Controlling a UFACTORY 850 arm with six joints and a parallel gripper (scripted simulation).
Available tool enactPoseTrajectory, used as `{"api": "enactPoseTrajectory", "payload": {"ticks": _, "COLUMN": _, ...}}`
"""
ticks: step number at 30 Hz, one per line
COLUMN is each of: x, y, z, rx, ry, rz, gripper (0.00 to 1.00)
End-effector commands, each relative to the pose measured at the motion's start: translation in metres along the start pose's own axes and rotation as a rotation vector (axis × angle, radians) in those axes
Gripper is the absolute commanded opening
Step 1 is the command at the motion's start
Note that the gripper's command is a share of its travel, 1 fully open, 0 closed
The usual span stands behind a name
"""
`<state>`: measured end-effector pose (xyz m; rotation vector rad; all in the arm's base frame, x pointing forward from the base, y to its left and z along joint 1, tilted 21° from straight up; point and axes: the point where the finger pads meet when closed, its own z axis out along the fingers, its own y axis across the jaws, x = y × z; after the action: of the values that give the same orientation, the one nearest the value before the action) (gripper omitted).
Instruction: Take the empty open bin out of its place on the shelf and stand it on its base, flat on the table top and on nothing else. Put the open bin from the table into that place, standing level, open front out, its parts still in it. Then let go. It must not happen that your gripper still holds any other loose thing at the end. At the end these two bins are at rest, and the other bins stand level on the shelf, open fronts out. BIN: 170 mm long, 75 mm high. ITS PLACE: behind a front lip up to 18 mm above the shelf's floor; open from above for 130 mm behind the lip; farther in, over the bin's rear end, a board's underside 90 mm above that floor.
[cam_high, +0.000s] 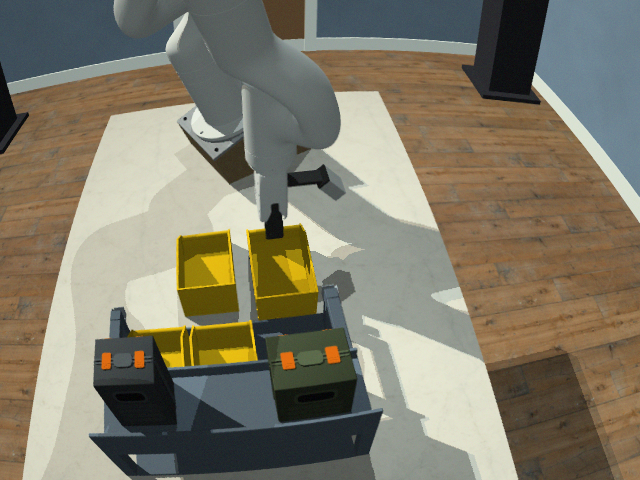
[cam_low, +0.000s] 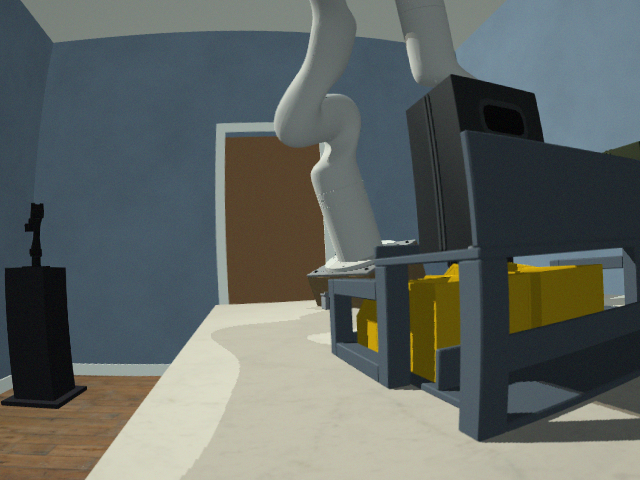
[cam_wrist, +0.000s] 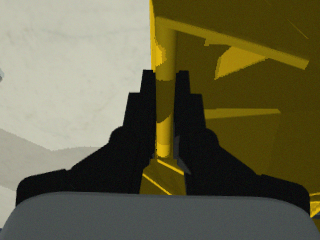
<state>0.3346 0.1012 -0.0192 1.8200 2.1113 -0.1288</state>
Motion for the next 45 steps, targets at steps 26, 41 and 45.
{"api": "enactPoseTrajectory", "payload": {"ticks": 26, "x": 0.0, "y": 0.0, "z": 0.022, "rx": -0.001, "ry": 0.001, "rz": 0.0, "gripper": 0.0}}
{"api": "enactPoseTrajectory", "payload": {"ticks": 41, "x": 0.0, "y": 0.0, "z": 0.022, "rx": -0.001, "ry": 0.001, "rz": 0.0, "gripper": 0.95}}
{"api": "enactPoseTrajectory", "payload": {"ticks": 45, "x": 0.0, "y": 0.0, "z": 0.022, "rx": -0.001, "ry": 0.001, "rz": 0.0, "gripper": 0.95}}
